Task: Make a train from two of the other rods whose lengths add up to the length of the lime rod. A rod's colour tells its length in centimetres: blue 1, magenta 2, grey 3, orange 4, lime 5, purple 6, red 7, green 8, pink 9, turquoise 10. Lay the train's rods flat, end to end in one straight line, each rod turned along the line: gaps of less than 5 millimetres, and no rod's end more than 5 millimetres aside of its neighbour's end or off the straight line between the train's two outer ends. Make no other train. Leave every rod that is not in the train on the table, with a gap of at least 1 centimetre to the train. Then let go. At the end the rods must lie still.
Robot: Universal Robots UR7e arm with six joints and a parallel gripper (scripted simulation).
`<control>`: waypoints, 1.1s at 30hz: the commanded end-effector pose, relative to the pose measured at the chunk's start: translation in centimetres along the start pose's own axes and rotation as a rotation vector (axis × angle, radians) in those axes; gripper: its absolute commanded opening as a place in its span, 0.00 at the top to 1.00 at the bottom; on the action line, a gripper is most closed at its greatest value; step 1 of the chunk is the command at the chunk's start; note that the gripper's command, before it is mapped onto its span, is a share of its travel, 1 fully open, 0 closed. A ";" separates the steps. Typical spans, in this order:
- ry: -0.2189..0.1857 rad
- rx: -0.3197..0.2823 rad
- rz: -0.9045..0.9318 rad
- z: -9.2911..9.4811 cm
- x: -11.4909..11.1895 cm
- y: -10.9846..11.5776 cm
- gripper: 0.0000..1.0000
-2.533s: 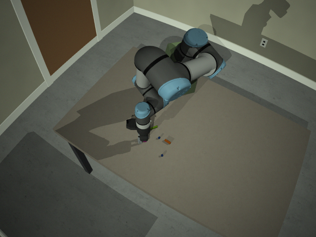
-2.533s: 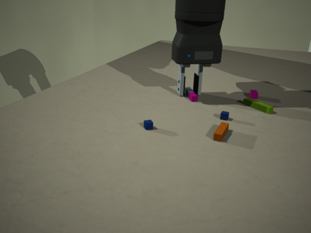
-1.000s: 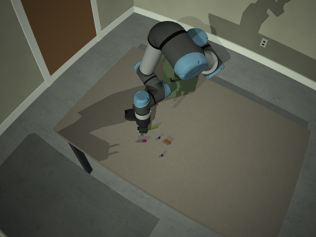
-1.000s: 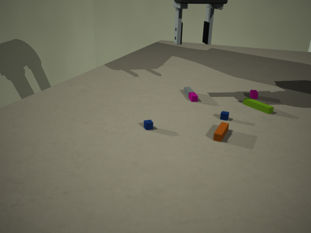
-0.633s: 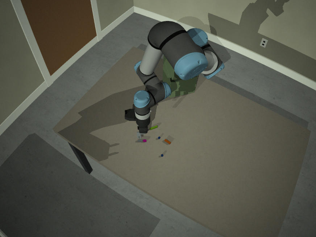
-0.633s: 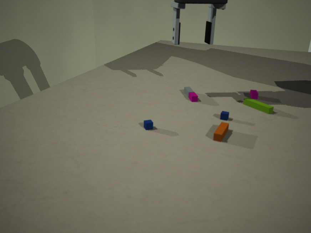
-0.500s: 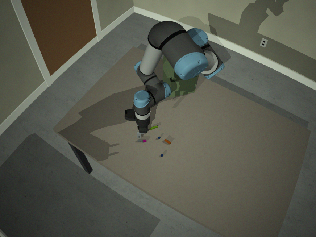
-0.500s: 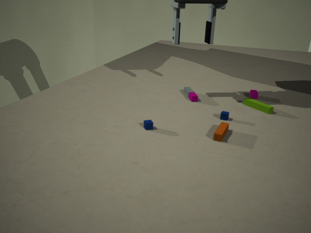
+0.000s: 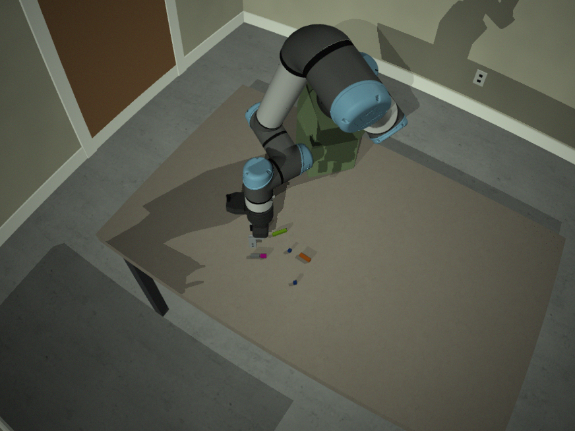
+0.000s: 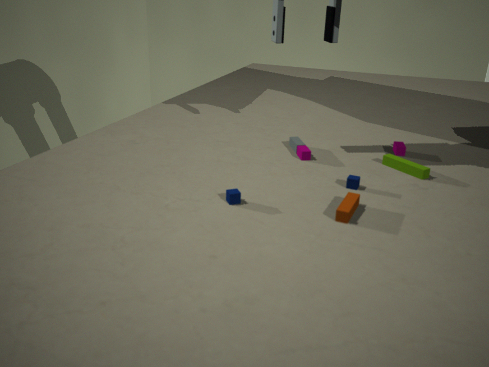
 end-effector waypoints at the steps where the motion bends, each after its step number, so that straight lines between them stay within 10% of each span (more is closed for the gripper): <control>1: 0.000 0.000 0.000 -1.3 0.0 0.0 0.00; 15: 0.000 0.000 0.000 -5.9 0.0 0.0 0.00; 33: 0.000 0.000 0.000 -6.4 0.0 0.0 0.00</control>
Point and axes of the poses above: the point where the finger pads meet when closed, its own z axis out along the fingers, its own x axis across the jaws, y = z × x, the point moved 5 cm from there along -z, back along the fingers, and after that the axes turned 14 degrees about z, right-handed, at the moved point
